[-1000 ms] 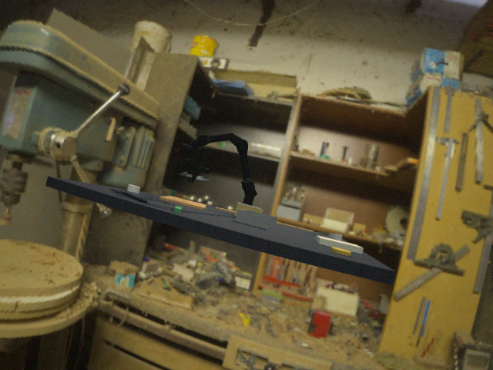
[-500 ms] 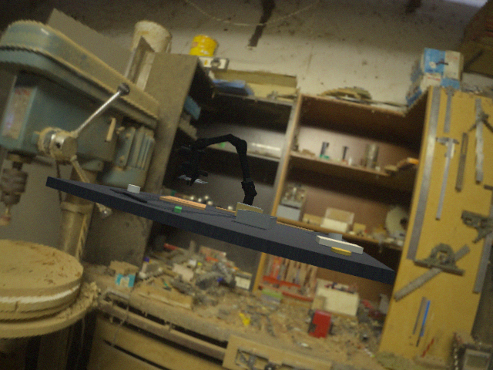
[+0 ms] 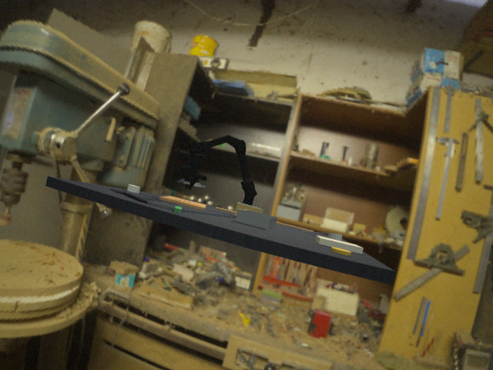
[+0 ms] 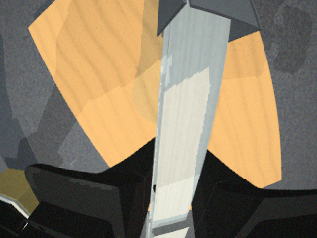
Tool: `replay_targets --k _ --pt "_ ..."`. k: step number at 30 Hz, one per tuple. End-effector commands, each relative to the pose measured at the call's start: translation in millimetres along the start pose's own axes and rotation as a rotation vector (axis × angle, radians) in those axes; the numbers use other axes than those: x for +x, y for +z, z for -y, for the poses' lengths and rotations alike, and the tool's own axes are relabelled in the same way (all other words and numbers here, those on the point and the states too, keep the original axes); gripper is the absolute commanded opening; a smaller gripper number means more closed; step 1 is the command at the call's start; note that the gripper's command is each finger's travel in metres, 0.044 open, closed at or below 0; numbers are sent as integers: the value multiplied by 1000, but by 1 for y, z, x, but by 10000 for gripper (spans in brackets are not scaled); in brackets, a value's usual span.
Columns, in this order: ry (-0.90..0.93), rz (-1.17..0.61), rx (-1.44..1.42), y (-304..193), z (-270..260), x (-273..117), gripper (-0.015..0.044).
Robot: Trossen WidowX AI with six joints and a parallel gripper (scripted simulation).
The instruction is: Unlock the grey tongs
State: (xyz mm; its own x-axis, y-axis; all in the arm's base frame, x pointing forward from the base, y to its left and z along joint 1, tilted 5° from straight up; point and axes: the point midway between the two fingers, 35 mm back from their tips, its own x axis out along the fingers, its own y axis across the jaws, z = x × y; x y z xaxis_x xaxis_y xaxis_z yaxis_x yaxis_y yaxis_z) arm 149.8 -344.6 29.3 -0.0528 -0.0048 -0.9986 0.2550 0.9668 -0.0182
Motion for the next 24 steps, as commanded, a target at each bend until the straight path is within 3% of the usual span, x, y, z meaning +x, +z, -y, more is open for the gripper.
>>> replay_targets --k 1,24 --pt "3 -10 -1 -2 -1 9 -150" --pt "3 -10 -1 -4 -3 40 -150"
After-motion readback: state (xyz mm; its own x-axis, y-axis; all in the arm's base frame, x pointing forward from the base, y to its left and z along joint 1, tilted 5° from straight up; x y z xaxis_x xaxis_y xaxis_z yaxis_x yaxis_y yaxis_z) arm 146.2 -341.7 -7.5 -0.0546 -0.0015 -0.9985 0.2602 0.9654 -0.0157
